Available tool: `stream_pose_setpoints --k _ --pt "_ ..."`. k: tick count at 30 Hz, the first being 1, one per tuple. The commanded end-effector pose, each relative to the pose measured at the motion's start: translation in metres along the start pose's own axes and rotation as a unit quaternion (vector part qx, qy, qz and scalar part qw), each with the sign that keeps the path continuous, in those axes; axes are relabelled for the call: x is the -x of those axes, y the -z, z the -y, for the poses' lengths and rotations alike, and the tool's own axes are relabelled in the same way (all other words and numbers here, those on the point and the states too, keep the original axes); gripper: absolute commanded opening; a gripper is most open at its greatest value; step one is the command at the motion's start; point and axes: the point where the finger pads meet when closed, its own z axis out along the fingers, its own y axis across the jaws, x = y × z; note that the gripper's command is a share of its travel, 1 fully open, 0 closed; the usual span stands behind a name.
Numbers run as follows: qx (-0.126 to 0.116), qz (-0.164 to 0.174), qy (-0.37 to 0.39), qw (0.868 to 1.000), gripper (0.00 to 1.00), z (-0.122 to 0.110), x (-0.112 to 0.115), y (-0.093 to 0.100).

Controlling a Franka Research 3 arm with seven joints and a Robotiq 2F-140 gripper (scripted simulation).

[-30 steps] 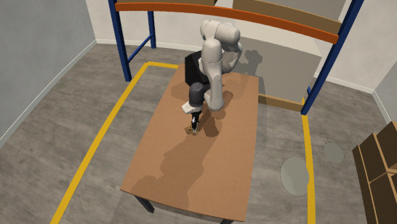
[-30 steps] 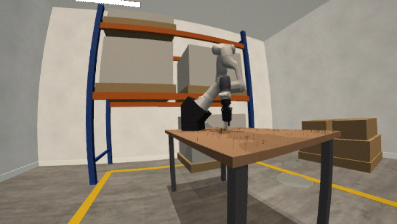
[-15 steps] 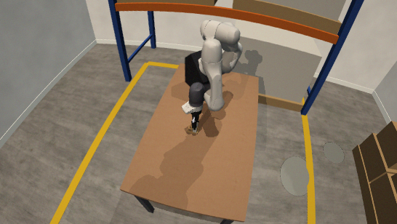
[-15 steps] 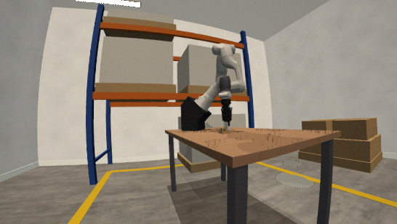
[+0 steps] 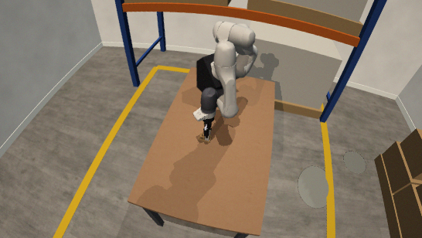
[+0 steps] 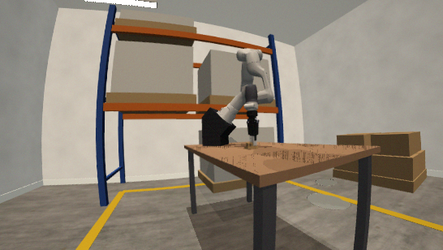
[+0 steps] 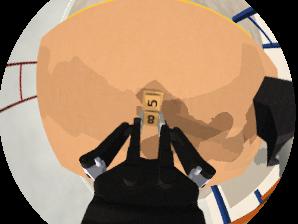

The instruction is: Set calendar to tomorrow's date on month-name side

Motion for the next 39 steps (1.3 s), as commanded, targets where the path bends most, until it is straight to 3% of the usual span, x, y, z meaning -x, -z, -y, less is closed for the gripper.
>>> stream_pose_setpoints --k 1,18,32,39 --pt "-0.001 -0.001 0.003 1.000 0.17 0.001 0.000 0.000" --pt "-0.001 -0.001 0.003 1.000 0.29 0.001 0.000 0.000" --pt "-0.001 -0.001 0.003 1.000 0.29 0.001 0.000 0.001" --pt "-0.001 -0.001 0.003 1.000 0.29 0.001 0.000 0.018"
